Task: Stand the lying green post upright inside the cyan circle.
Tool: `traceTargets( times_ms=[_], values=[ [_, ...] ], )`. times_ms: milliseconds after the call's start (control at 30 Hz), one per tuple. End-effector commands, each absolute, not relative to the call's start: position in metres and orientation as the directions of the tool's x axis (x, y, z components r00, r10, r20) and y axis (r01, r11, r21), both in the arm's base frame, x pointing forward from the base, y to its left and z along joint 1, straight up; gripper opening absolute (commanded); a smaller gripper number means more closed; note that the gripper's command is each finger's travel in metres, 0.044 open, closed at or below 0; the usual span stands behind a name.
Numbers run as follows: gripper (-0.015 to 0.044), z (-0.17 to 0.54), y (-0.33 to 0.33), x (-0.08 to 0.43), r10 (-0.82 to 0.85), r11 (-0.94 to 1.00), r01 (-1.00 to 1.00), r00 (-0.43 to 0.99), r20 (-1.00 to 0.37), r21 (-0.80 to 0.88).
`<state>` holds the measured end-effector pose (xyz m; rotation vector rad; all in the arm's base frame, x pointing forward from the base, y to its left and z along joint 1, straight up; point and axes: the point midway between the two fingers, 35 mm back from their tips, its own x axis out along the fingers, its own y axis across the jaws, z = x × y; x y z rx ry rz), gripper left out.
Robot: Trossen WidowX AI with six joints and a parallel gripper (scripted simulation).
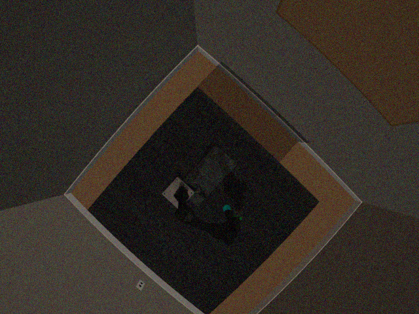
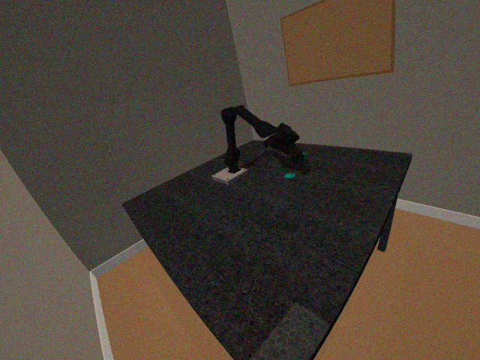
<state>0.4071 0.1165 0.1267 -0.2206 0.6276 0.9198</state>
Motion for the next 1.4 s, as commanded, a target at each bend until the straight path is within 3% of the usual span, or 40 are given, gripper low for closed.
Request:
traceTargets(
  times_ms=[0,1367],
  values=[
    [0.0023,0.128,0.115,0.406,0.687,0.598,-0.797,0.451,-0.57,0.089],
    [0.0023,0.136,0.102,0.392,0.793,0.552,-0.83,0.491,-0.36,0.084]
  ],
)
